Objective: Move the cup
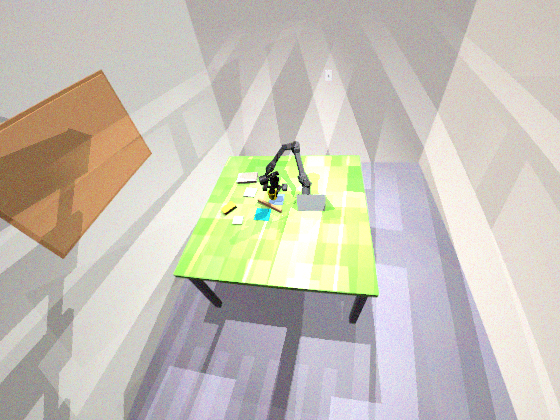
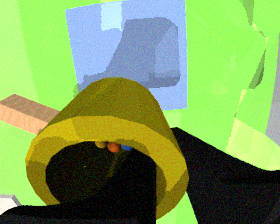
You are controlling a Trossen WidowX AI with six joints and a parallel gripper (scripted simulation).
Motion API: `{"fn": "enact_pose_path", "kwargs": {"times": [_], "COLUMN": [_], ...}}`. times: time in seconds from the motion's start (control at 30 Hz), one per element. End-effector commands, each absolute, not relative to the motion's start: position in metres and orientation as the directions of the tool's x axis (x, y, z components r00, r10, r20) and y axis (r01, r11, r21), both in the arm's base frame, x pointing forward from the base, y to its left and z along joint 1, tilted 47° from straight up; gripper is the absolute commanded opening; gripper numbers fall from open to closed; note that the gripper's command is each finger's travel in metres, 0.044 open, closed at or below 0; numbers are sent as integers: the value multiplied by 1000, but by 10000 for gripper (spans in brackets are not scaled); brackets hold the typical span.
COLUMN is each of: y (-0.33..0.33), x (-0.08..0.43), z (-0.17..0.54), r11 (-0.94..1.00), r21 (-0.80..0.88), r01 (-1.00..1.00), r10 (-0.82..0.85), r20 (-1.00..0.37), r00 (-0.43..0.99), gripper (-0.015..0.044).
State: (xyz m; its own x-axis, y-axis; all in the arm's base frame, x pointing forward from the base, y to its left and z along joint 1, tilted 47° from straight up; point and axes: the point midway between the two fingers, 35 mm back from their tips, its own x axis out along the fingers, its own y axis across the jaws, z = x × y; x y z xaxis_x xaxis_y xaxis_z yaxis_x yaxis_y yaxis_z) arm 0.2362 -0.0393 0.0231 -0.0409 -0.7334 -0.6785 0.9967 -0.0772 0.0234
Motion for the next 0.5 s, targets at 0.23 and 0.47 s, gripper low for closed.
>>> {"fn": "enact_pose_path", "kwargs": {"times": [0.23, 0.47], "y": [-27, -20], "x": [249, 255], "z": [12, 4], "r11": [-81, -81], "r21": [34, 35], "r01": [996, 996], "r10": [-728, -728], "r20": [-684, -685], "r00": [-36, -35], "gripper": [0, 0]}}
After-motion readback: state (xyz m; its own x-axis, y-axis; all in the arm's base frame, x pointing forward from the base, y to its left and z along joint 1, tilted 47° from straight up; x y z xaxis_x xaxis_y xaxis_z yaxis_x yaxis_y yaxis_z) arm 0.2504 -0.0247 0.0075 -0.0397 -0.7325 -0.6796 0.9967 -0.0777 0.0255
